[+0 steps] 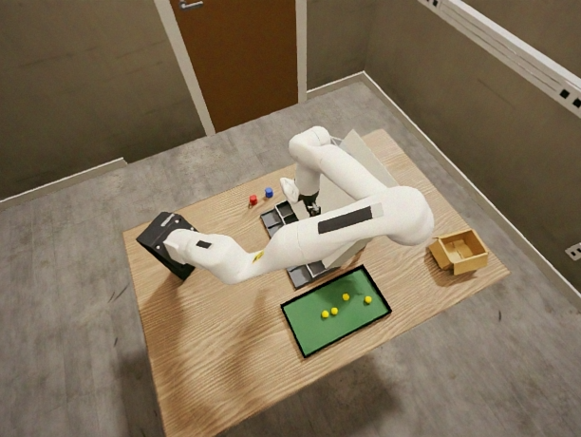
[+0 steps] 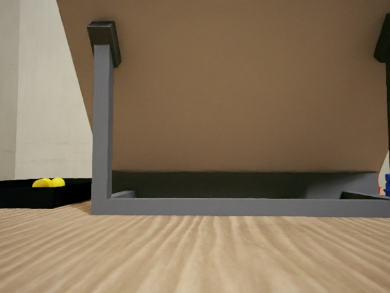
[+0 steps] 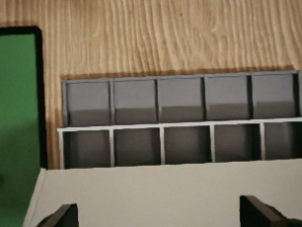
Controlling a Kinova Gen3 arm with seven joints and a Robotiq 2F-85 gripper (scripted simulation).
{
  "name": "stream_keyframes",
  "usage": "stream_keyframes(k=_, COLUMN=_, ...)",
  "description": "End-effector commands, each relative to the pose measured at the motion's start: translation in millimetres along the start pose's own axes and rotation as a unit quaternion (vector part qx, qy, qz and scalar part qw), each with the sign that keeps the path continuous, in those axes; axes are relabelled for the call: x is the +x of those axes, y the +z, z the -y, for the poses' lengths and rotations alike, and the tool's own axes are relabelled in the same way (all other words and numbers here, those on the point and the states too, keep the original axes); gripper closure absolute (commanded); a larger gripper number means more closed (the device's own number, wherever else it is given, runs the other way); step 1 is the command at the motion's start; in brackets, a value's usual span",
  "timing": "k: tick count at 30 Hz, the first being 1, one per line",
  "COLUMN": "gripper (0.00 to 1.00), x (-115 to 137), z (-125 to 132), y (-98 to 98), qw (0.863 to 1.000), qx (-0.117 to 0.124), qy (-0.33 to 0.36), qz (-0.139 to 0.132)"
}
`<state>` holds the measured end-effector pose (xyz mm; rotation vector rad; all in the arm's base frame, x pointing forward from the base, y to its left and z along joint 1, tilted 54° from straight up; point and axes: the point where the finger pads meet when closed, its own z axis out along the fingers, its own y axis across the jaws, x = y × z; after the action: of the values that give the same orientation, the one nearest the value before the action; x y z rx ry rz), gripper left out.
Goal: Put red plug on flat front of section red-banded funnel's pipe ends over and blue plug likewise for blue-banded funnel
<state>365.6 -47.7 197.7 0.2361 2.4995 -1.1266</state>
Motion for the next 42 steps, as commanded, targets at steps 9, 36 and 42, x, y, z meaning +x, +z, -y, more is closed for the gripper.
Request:
stream_keyframes(k=9, gripper=0.00, x=42, z=-53, y=32.0, qw=1.000, qx=-0.001, qy=-0.001, qz=-0.002)
stream_keyframes(k=36, gripper=0.00, x=42, z=-52, y=31.5, qw=1.000, qx=-0.001, qy=0.000, qz=-0.002)
stream_keyframes(k=42, gripper=0.00, x=42, z=-52, y=31.5, qw=1.000, qx=-0.001, qy=0.000, qz=-0.002)
